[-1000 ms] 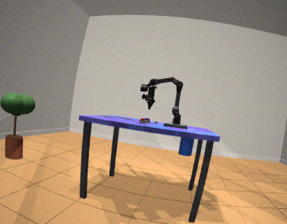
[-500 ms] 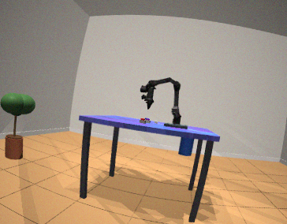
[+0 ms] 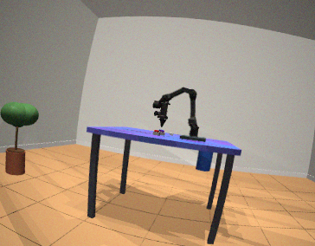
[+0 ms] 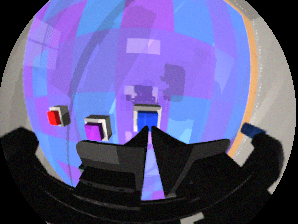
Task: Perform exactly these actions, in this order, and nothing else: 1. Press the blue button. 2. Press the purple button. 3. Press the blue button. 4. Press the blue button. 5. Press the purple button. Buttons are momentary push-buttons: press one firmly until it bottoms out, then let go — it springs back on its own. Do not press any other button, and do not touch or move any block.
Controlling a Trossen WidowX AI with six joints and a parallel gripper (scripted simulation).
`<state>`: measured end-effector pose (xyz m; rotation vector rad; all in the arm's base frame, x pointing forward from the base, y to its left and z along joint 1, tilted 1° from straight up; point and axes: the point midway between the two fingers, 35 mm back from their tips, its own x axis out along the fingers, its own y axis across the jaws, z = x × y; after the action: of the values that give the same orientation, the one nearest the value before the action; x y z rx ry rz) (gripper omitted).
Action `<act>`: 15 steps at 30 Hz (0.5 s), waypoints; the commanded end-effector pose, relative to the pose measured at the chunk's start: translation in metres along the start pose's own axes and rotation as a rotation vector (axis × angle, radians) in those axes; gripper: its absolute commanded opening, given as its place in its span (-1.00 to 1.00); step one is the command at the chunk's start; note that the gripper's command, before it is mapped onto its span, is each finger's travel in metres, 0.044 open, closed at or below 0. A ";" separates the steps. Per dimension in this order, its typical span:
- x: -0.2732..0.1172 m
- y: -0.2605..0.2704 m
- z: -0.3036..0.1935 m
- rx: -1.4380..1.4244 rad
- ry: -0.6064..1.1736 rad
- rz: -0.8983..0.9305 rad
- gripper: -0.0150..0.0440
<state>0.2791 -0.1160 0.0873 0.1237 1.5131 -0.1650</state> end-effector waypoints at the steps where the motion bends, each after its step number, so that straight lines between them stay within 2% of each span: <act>1: 0.009 0.000 -0.002 -0.005 0.008 0.003 -0.42; 15: 0.031 0.001 -0.002 -0.005 0.008 0.003 -0.42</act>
<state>0.2797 -0.1166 0.0635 0.1236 1.5126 -0.1652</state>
